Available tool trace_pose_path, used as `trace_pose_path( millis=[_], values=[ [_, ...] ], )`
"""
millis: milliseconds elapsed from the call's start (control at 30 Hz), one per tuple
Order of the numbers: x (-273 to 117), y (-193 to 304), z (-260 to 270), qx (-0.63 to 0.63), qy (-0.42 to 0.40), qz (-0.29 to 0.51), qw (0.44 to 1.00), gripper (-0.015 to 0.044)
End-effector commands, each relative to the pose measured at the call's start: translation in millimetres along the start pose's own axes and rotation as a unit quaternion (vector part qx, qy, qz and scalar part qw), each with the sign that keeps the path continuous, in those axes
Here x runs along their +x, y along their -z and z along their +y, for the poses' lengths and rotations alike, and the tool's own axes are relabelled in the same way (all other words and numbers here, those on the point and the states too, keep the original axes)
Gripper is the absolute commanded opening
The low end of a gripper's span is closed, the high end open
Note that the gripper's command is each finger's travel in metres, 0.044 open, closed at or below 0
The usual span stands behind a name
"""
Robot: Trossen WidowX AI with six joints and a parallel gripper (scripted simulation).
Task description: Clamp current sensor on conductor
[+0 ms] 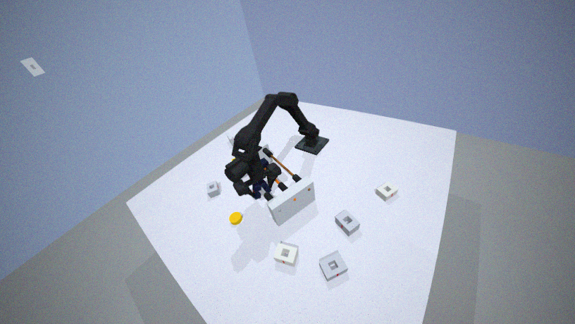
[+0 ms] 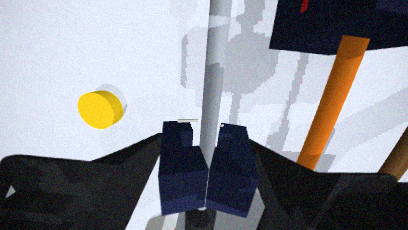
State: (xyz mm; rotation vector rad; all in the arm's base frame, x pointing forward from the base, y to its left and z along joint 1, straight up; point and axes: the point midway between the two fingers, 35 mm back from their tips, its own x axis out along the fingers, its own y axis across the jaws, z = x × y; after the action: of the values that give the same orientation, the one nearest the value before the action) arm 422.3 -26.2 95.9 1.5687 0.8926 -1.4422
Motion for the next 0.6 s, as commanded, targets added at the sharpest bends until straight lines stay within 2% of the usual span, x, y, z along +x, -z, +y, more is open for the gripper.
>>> trace_pose_path(
  millis=[0, 400, 567],
  values=[
    [-1.3, 0.1, 0.3, 0.0, -0.007, 0.0, 1.0, 0.0],
    [-16.3, 0.3, 1.4, -0.003, -0.093, 0.0, 0.996, 0.0],
    [-17.3, 0.2, 1.4, -0.003, -0.099, 0.0, 0.995, 0.0]
  ],
)
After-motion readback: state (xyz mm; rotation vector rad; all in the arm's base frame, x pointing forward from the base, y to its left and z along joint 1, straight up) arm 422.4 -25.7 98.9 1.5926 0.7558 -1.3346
